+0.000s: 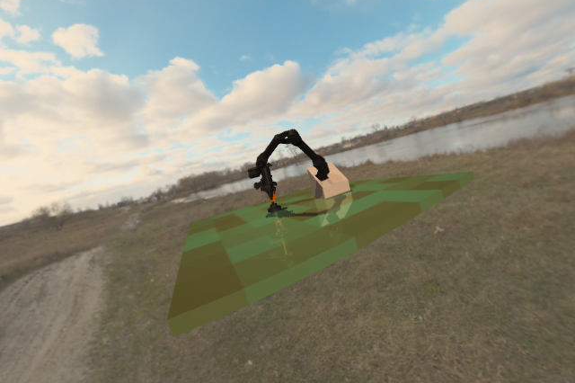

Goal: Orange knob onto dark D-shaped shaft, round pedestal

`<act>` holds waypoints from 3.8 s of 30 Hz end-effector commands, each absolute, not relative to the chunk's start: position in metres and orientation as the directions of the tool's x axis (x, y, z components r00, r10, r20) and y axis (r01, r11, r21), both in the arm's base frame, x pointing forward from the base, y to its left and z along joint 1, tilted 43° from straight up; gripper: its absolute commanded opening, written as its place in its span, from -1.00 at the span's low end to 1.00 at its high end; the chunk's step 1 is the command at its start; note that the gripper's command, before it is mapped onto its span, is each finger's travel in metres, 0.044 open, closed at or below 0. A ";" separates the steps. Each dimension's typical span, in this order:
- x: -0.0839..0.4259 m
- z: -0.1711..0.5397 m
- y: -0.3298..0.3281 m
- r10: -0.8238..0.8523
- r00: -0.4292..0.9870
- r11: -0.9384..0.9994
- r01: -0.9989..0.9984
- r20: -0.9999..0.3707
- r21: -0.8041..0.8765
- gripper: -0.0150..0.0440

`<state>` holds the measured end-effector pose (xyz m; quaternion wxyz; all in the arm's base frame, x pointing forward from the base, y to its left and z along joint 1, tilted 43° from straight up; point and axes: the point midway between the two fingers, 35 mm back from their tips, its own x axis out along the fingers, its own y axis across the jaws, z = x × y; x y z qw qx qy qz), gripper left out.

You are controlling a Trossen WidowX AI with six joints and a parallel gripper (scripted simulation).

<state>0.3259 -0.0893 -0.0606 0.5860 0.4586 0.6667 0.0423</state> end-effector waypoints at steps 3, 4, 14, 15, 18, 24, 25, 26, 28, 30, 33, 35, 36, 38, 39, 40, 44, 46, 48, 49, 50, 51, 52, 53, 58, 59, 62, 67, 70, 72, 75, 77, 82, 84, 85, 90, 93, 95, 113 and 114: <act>0.327 -0.061 -0.087 0.658 0.115 0.566 0.575 -0.744 0.590 -0.49; 0.327 -0.061 -0.087 0.658 0.115 0.566 0.575 -0.744 0.590 -0.49; 0.328 -0.059 -0.090 0.658 0.115 0.566 0.575 -0.744 0.590 -0.49; 0.328 -0.058 -0.090 0.658 0.115 0.566 0.575 -0.744 0.590 -0.49; 0.328 -0.058 -0.091 0.658 0.115 0.554 0.596 -0.744 0.582 -0.49; 0.330 -0.057 -0.092 0.658 0.115 0.451 0.731 -0.744 0.512 -0.49; 0.330 -0.057 -0.092 0.658 0.115 0.451 0.731 -0.744 0.512 -0.49; 0.331 -0.058 -0.093 0.658 0.115 0.451 0.731 -0.744 0.512 -0.49; 0.332 -0.059 -0.093 0.658 0.115 0.451 0.731 -0.744 0.512 -0.49; 0.333 -0.060 -0.094 0.658 0.115 0.451 0.731 -0.744 0.512 -0.49; 0.332 -0.061 -0.095 0.658 0.115 0.451 0.731 -0.744 0.512 -0.49; 0.332 -0.060 -0.095 0.658 0.115 0.451 0.731 -0.744 0.512 -0.49; 0.332 -0.060 -0.095 0.658 0.115 0.451 0.731 -0.744 0.512 -0.49; 0.332 -0.060 -0.095 0.658 0.115 0.451 0.731 -0.744 0.512 -0.49; 0.332 -0.060 -0.095 0.658 0.115 0.451 0.731 -0.744 0.512 -0.49; 0.332 -0.060 -0.094 0.658 0.115 0.451 0.731 -0.744 0.512 -0.49; 0.331 -0.061 -0.093 0.658 0.115 0.451 0.731 -0.744 0.512 -0.49; 0.331 -0.061 -0.093 0.658 0.115 0.451 0.731 -0.744 0.512 -0.49; 0.330 -0.061 -0.093 0.658 0.115 0.451 0.731 -0.744 0.512 -0.49; 0.330 -0.061 -0.092 0.658 0.115 0.451 0.731 -0.744 0.512 -0.49; 0.330 -0.061 -0.092 0.658 0.115 0.451 0.731 -0.744 0.512 -0.49; 0.329 -0.061 -0.092 0.658 0.115 0.451 0.731 -0.744 0.512 -0.49; 0.329 -0.060 -0.092 0.658 0.115 0.451 0.731 -0.744 0.512 -0.49; 0.328 -0.060 -0.091 0.658 0.115 0.451 0.731 -0.744 0.512 -0.49; 0.328 -0.058 -0.092 0.658 0.115 0.451 0.731 -0.744 0.512 -0.49; 0.329 -0.058 -0.092 0.658 0.115 0.451 0.731 -0.744 0.512 -0.49; 0.330 -0.058 -0.092 0.658 0.115 0.451 0.731 -0.744 0.512 -0.49; 0.331 -0.059 -0.092 0.658 0.115 0.451 0.731 -0.744 0.512 -0.49; 0.331 -0.060 -0.092 0.658 0.115 0.451 0.731 -0.744 0.512 -0.49; 0.331 -0.061 -0.092 0.658 0.115 0.451 0.731 -0.744 0.512 -0.49; 0.331 -0.062 -0.090 0.658 0.115 0.451 0.731 -0.744 0.512 -0.49; 0.331 -0.063 -0.090 0.658 0.115 0.451 0.731 -0.744 0.512 -0.49; 0.330 -0.062 -0.090 0.658 0.115 0.451 0.731 -0.744 0.512 -0.49; 0.329 -0.062 -0.090 0.658 0.115 0.451 0.731 -0.744 0.512 -0.49; 0.329 -0.063 -0.089 0.658 0.115 0.451 0.731 -0.744 0.512 -0.49; 0.328 -0.062 -0.090 0.658 0.115 0.451 0.731 -0.744 0.512 -0.49; 0.326 -0.060 -0.091 0.658 0.115 0.451 0.731 -0.744 0.512 -0.49; 0.326 -0.059 -0.091 0.658 0.115 0.451 0.731 -0.744 0.512 -0.49; 0.330 -0.061 -0.093 0.658 0.115 0.316 0.855 -0.744 0.412 -0.49; 0.331 -0.061 -0.093 0.658 0.115 0.316 0.855 -0.744 0.412 -0.49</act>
